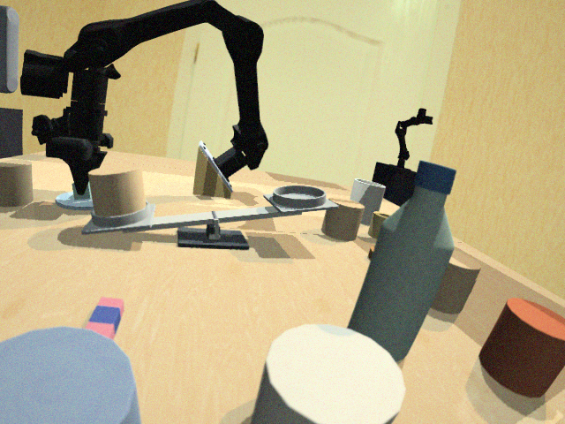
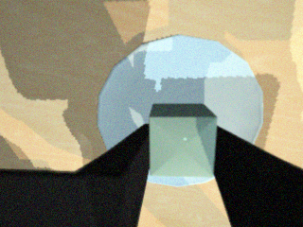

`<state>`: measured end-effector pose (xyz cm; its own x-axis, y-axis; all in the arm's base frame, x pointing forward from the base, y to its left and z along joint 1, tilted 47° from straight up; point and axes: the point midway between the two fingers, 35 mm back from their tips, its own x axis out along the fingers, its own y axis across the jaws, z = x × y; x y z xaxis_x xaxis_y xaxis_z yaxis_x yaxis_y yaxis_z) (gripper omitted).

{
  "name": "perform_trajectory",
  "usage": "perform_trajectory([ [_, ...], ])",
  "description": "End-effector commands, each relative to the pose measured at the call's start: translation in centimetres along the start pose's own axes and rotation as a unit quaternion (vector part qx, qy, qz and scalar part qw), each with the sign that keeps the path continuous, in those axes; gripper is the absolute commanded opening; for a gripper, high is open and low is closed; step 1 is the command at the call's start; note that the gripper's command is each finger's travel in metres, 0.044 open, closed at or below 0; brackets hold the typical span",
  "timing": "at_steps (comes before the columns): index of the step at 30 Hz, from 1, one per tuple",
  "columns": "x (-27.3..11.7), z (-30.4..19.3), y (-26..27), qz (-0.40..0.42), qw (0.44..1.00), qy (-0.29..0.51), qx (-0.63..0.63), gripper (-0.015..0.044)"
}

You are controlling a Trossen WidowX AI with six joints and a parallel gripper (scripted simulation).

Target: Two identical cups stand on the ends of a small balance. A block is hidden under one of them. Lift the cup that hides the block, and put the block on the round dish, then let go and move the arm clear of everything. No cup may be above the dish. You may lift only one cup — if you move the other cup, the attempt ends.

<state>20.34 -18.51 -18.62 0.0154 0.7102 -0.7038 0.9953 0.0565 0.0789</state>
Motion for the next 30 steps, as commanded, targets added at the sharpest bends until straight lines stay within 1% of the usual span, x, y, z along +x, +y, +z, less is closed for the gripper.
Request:
perform_trajectory([
  [1, 0.0, 0.0, 0.0, 0.0, 1.0, 0.0, -0.001, 0.0158],
  [10, 0.0, 0.0, 0.0, 0.0, 1.0, 0.0, -0.001, 0.0394],
  [12, -1.3, 0.1, 0.1, 0.0, 1.0, 0.0, 0.0, 0.044],
  [14, -4.5, 0.1, 0.0, 0.0, 1.0, 0.001, 0.002, 0.044],
  [15, -5.5, 0.0, -0.1, 0.0, 1.0, 0.001, 0.003, 0.044],
  [22, -6.0, 0.0, -0.1, 0.001, 1.0, 0.001, 0.003, 0.044],
  [26, -10.2, -0.1, -0.3, 0.005, 1.0, -0.004, 0.006, 0.044],
  [30, -10.4, -0.1, -0.3, 0.005, 1.0, -0.004, 0.006, 0.044],
])
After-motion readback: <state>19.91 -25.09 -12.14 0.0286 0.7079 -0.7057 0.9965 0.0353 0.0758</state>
